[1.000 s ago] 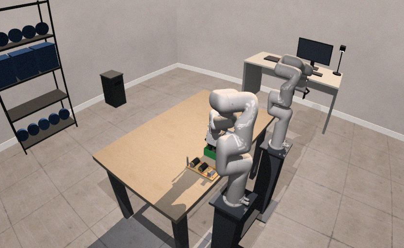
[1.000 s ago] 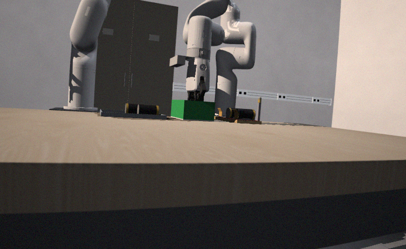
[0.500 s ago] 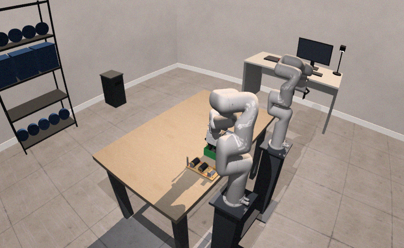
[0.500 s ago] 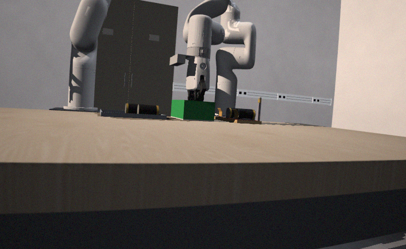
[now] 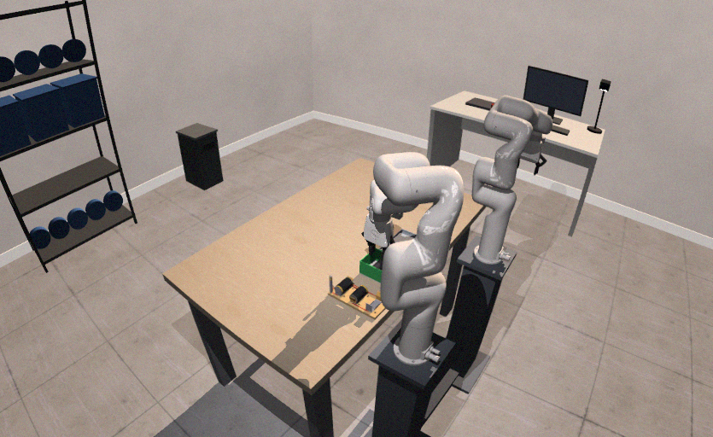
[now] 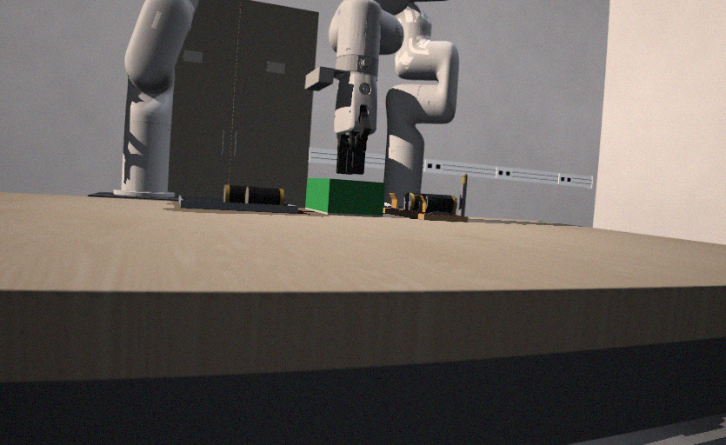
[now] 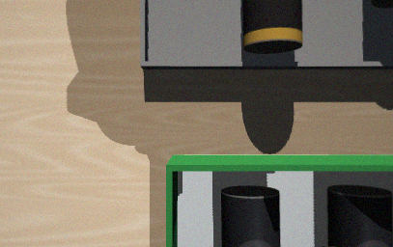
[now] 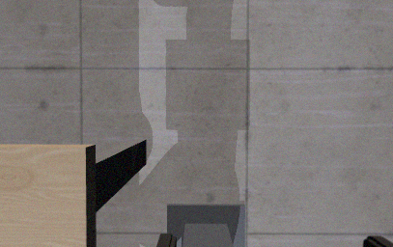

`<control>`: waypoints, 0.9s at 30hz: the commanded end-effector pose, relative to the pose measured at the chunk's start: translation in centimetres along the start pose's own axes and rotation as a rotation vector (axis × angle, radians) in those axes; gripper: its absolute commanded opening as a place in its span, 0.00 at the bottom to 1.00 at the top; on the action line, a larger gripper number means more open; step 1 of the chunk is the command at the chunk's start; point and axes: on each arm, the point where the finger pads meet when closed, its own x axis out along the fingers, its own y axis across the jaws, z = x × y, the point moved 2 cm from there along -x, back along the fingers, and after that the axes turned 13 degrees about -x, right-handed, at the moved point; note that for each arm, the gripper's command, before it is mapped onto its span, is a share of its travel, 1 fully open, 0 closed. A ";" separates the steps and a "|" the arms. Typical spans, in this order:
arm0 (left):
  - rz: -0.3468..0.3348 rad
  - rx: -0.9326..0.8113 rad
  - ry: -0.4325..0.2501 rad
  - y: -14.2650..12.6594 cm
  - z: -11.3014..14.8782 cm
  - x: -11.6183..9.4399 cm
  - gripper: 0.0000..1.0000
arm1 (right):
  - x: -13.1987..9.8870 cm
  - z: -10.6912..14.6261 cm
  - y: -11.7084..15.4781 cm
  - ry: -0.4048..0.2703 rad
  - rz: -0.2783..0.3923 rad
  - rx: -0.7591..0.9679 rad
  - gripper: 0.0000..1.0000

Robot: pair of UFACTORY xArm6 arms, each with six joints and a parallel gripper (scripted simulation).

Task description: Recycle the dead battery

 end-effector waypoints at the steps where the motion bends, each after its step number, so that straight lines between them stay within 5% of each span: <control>1: -0.007 0.000 0.014 -0.1 -0.4 -2.2 0.51 | -0.6 -0.3 0.0 0.017 0.008 -0.009 1.00; 17: -0.007 0.000 0.014 -0.1 -0.4 -3.8 0.51 | -0.6 -0.3 0.0 0.017 0.008 -0.009 1.00; 22: -0.007 0.001 0.014 -0.1 -0.4 -6.7 0.51 | -0.6 -0.3 0.0 0.017 0.008 -0.009 1.00; 27: -0.007 0.001 0.014 -0.1 -0.4 -7.5 0.51 | -0.6 -0.3 0.0 0.017 0.008 -0.009 1.00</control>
